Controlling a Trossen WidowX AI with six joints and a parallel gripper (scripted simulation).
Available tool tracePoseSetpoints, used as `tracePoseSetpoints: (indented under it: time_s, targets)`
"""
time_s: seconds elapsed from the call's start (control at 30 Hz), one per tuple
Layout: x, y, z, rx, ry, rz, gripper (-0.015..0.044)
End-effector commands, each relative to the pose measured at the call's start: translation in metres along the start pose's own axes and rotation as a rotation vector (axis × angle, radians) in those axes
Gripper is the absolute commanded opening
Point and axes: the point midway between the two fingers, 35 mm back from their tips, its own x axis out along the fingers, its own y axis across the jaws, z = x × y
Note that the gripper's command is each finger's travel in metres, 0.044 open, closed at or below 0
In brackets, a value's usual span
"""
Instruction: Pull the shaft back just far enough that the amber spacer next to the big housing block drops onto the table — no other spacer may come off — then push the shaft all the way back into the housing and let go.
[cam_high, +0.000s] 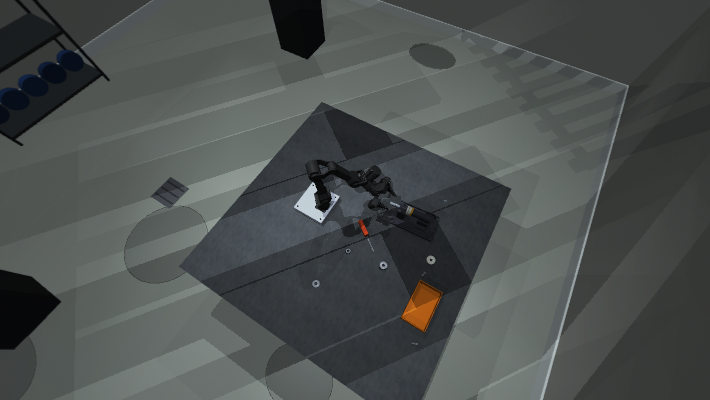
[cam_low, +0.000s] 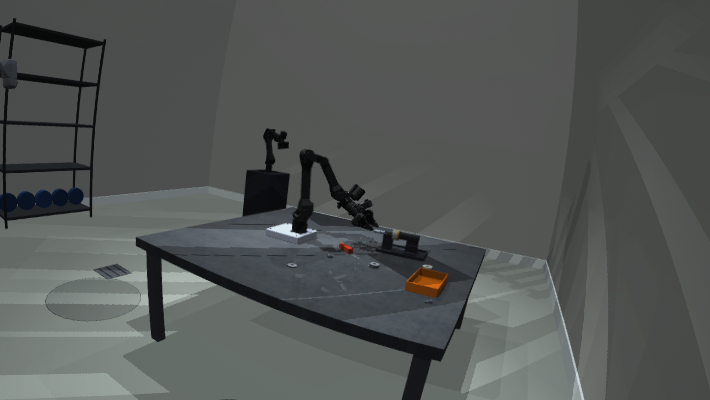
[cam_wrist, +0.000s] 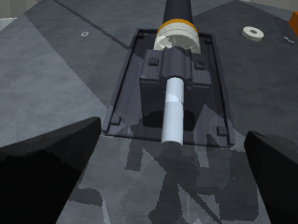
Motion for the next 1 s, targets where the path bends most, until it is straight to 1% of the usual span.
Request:
tracePoseSetpoints:
  time_s: [0.0,0.97]
  targets:
    - [0.0002,-0.0004,0.0012,0.006,-0.005,-0.004,0.044]
    - [-0.0076,-0.0003,-0.0035,0.006,-0.004,-0.004,0.044]
